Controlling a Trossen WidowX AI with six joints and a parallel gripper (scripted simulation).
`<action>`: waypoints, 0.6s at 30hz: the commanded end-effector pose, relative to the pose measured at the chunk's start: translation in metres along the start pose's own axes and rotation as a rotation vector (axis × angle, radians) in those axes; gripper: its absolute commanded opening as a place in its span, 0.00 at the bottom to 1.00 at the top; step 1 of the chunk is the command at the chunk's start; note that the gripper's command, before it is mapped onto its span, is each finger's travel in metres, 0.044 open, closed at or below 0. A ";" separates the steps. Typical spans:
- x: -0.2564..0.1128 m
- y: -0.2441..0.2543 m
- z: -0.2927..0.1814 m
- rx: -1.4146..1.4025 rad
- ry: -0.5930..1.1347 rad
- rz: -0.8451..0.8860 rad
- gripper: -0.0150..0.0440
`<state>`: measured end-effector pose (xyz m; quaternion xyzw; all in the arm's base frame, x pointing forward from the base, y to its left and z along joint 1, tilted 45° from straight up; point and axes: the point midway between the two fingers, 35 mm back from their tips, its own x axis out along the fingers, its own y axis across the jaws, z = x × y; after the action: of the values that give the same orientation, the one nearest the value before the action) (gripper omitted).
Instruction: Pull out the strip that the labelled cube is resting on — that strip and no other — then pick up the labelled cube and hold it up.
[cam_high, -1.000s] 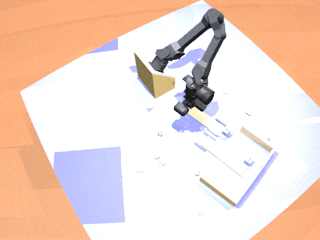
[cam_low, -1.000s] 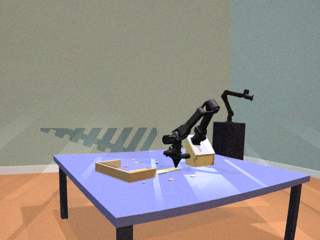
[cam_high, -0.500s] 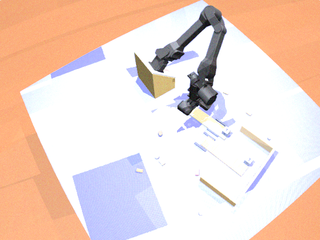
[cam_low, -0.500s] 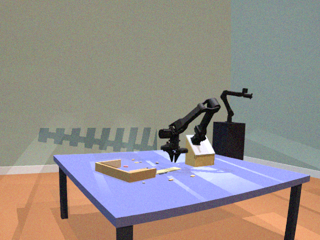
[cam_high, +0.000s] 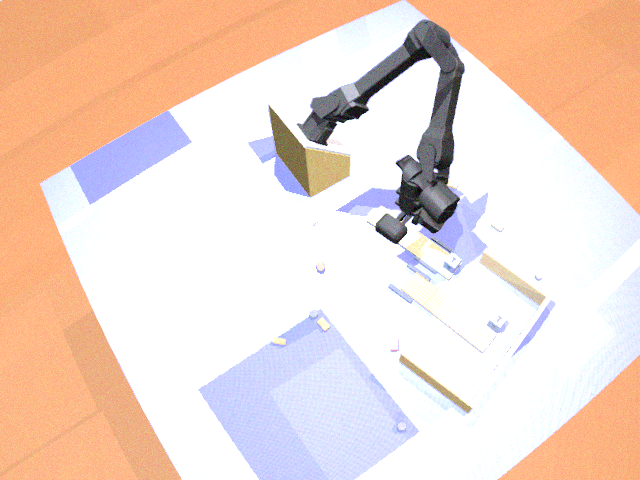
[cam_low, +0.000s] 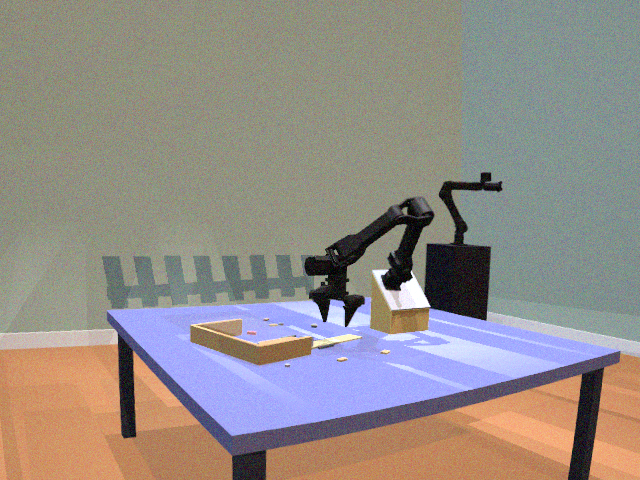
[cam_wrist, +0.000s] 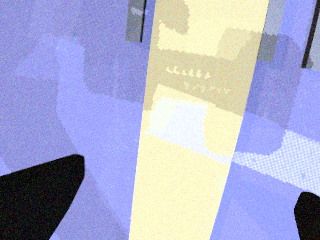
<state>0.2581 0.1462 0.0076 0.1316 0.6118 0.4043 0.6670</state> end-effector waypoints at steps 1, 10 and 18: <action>-0.001 0.001 0.015 0.004 0.001 0.004 1.00; -0.006 0.001 0.049 0.003 0.000 0.004 1.00; -0.010 0.002 0.080 0.002 -0.001 0.004 1.00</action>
<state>0.3214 0.1624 0.0298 0.1314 0.6103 0.4051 0.6680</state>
